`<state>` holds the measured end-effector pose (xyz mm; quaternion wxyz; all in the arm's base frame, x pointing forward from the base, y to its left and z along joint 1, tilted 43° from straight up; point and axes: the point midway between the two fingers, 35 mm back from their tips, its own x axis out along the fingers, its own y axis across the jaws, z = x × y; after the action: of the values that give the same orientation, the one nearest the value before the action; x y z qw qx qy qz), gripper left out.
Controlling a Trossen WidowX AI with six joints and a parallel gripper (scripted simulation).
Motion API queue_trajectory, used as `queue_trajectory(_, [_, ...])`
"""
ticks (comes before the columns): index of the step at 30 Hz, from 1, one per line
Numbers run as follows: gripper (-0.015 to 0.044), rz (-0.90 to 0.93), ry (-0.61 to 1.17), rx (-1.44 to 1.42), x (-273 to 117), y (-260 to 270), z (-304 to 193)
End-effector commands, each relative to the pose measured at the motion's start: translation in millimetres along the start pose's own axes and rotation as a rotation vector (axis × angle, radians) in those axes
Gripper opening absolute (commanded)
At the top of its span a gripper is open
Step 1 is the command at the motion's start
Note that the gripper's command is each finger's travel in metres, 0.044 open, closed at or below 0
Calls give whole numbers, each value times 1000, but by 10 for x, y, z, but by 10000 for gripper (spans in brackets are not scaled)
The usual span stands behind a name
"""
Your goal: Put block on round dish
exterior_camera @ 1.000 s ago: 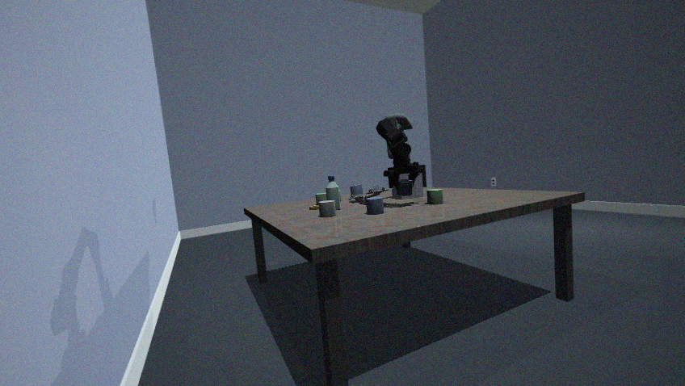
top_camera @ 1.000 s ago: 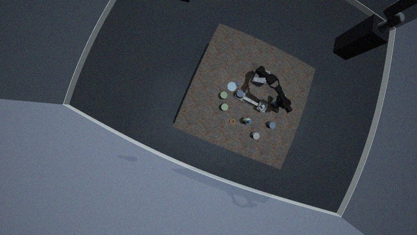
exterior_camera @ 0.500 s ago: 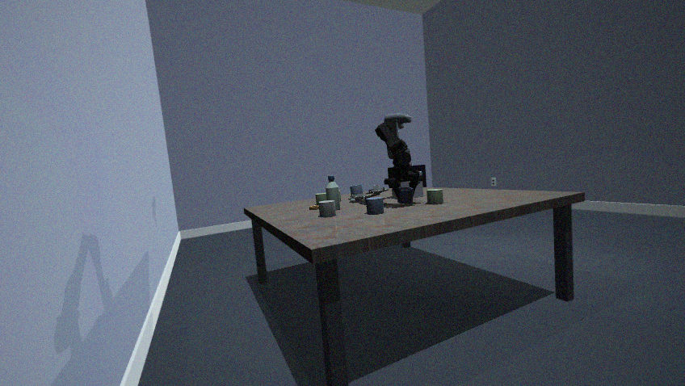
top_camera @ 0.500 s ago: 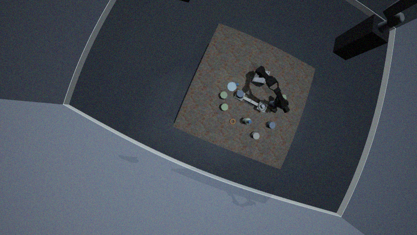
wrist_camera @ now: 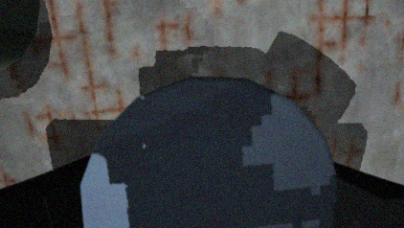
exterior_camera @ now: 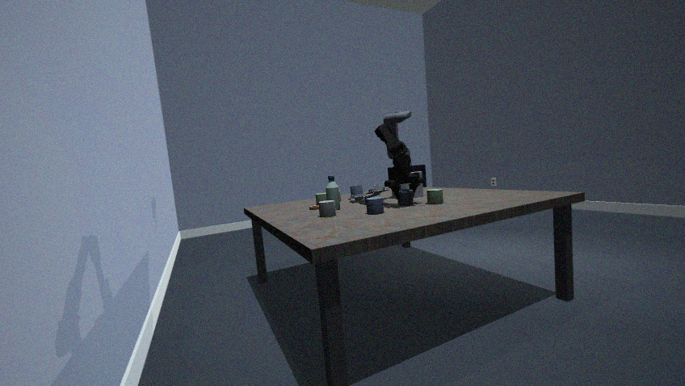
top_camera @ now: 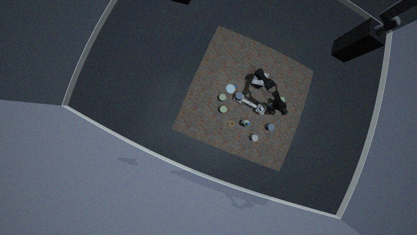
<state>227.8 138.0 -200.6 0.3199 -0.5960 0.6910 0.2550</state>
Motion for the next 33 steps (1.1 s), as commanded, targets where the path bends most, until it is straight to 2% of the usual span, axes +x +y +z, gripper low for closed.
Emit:
queue_trajectory(1, [262, 0, 1, 2, -2, 1, -2])
queue_trajectory(6, [394, 0, 1, 2, -2, 1, -2])
queue_trajectory(8, [440, 0, 1, 1, -120, -5, 4])
queue_trajectory(11, [440, -1, 1, -2, -511, 0, 0])
queue_trajectory(16, [440, -1, 1, -2, -541, 2, -2])
queue_trajectory(23, [260, -11, -24, 138, -727, -252, -154])
queue_trajectory(33, [260, -2, -24, 402, -962, -687, -652])
